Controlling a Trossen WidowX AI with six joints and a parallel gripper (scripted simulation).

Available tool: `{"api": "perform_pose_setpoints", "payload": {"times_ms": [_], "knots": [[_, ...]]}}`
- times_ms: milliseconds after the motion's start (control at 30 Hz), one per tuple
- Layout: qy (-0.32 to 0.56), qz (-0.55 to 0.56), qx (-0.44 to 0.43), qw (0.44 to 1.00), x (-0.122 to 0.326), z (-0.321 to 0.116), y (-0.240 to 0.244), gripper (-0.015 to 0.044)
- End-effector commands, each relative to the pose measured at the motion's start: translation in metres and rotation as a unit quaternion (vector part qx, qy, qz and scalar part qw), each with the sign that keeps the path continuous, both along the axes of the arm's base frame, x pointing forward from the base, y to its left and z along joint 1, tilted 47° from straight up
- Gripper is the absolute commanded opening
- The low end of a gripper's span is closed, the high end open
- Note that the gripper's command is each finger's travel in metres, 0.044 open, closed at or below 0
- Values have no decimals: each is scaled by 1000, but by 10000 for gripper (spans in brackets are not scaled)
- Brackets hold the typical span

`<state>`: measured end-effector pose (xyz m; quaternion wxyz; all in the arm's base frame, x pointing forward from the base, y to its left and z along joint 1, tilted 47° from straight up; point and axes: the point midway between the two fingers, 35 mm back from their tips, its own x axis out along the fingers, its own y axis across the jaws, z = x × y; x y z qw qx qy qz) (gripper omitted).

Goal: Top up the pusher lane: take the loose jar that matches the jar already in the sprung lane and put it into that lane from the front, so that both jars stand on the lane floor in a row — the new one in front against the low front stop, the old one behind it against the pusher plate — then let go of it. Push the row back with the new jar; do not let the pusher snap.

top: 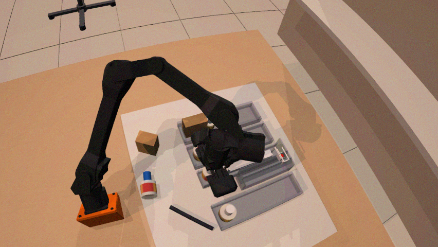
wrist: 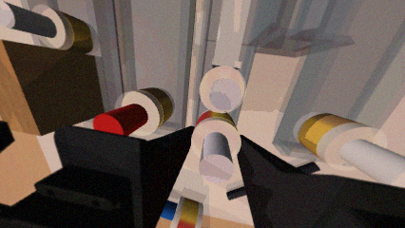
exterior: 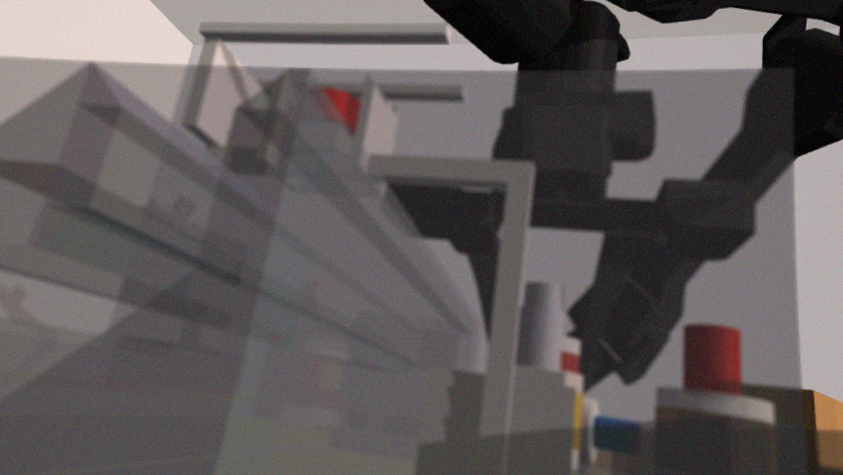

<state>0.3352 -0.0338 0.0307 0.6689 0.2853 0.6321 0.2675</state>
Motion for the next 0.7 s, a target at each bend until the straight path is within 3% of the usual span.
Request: {"api": "perform_pose_setpoints", "payload": {"times_ms": [0,667], "knots": [[-13,-4,0,1000,7,2,-1,0],[-13,-4,0,1000,9,2,1,0]]}}
